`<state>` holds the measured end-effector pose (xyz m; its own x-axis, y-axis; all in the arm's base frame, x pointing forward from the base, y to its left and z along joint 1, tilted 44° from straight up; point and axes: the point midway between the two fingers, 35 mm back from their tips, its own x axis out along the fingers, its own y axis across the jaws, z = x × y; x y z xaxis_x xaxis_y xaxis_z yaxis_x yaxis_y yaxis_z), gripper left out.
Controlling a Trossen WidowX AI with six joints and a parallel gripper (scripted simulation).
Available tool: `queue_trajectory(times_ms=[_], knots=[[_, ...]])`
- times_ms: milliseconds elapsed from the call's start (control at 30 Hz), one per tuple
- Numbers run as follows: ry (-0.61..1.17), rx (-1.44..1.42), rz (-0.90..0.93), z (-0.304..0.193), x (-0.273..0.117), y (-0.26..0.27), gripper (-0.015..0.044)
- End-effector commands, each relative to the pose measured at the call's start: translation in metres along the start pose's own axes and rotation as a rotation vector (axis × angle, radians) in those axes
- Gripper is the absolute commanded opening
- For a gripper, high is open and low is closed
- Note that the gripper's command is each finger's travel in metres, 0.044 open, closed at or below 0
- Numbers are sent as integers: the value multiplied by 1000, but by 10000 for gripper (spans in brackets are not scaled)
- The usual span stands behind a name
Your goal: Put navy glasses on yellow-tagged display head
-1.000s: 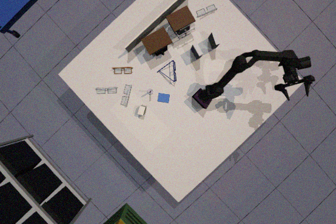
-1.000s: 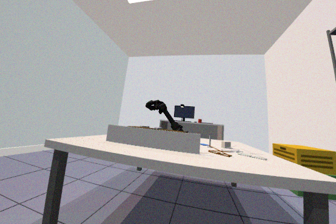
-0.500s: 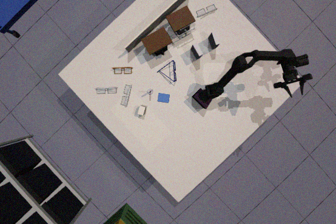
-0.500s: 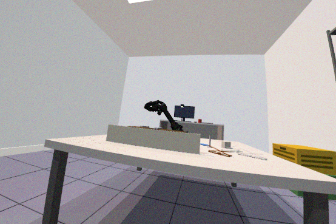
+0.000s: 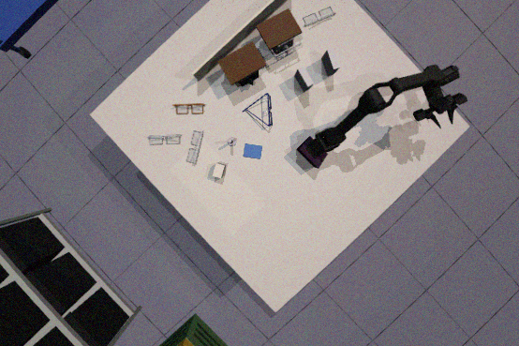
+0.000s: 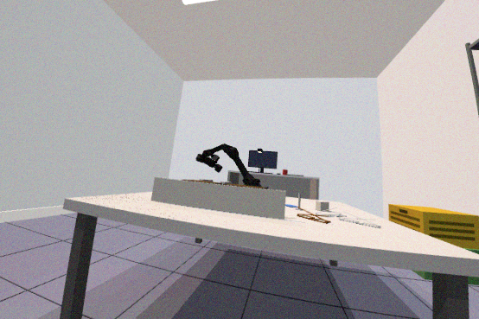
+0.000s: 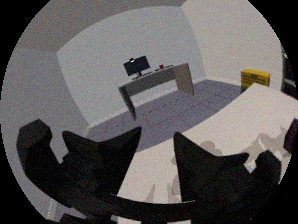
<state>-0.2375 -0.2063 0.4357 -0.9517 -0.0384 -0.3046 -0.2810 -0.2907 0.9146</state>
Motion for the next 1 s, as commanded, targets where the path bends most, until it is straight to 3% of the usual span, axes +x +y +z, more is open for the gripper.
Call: queue_trajectory(times_ms=[0, 533, 967], knots=[[107, -68, 18, -30, -15, -3, 200], [623, -383, 168, -145, -132, -32, 200], [1040, -665, 363, -189, -265, -83, 200]])
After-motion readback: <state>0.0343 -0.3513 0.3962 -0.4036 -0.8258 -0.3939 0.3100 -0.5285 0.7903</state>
